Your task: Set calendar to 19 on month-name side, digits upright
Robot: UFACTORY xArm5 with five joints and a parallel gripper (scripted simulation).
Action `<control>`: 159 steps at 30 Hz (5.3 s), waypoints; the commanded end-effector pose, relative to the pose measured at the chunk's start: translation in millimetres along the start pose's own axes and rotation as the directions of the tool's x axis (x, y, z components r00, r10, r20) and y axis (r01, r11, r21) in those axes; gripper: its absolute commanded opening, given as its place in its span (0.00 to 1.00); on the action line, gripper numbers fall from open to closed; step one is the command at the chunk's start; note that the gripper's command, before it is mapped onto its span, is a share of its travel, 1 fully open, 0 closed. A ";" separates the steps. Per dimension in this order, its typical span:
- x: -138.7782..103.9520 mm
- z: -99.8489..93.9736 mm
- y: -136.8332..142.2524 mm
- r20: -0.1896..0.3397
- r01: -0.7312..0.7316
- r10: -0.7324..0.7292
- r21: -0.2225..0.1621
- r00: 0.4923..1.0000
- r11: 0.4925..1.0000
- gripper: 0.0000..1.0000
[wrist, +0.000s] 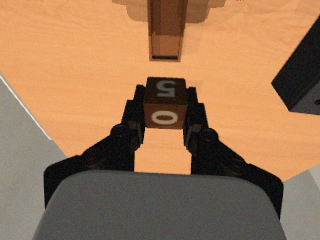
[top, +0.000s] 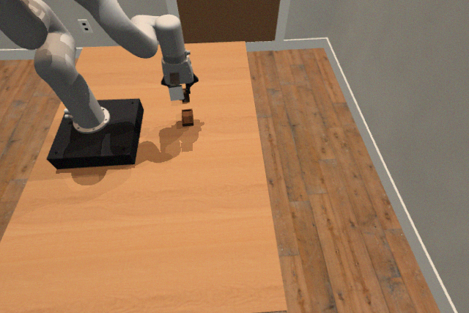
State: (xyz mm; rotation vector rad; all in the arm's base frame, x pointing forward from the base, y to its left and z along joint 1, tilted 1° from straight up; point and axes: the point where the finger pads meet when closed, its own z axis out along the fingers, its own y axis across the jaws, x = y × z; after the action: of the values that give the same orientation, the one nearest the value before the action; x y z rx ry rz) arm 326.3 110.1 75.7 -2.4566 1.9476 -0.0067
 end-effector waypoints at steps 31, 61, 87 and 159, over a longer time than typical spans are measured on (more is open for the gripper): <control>-0.7 46.4 -1.4 0.000 -0.001 0.001 0.003 1.000 1.000 0.29; -0.6 62.5 -1.5 0.000 -0.001 0.001 0.003 1.000 1.000 0.29; -0.6 62.5 -1.5 0.000 -0.001 0.001 0.003 1.000 1.000 0.29; -0.6 62.5 -1.5 0.000 -0.001 0.001 0.003 1.000 1.000 0.29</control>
State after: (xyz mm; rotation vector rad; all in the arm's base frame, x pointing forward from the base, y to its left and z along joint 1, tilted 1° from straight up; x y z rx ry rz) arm 326.9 110.8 12.4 -2.4557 1.9492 -0.0065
